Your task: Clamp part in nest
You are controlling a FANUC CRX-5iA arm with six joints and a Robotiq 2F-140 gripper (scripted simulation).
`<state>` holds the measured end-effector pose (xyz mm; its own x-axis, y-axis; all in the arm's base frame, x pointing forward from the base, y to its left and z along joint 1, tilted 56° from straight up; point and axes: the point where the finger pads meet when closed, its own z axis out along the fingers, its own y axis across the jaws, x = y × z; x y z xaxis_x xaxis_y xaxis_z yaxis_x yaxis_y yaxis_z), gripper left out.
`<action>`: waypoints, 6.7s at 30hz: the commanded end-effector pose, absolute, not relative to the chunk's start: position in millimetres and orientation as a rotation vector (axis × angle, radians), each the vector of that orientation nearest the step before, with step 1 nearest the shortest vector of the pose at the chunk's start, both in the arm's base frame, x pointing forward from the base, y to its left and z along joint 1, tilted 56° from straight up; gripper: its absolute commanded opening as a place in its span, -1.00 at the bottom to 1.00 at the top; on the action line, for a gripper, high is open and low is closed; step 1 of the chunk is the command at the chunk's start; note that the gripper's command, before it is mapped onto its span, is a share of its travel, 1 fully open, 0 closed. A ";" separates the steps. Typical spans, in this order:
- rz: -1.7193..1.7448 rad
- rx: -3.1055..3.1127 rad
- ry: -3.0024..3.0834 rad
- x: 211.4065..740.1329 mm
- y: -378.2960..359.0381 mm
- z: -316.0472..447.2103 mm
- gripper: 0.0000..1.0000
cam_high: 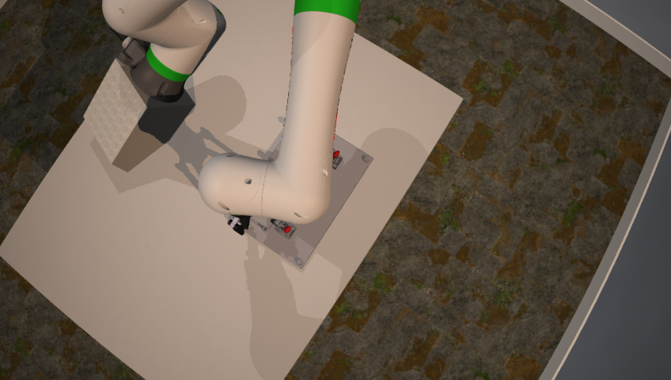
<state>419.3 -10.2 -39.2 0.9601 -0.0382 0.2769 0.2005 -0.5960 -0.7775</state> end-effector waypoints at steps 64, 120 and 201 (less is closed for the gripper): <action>-0.331 -2.187 -0.113 404.8 -70.0 2.7 -0.44; -0.331 -2.187 -0.113 476.0 -140.5 74.9 -0.44; -0.331 -2.187 -0.113 492.6 -73.9 28.1 -0.44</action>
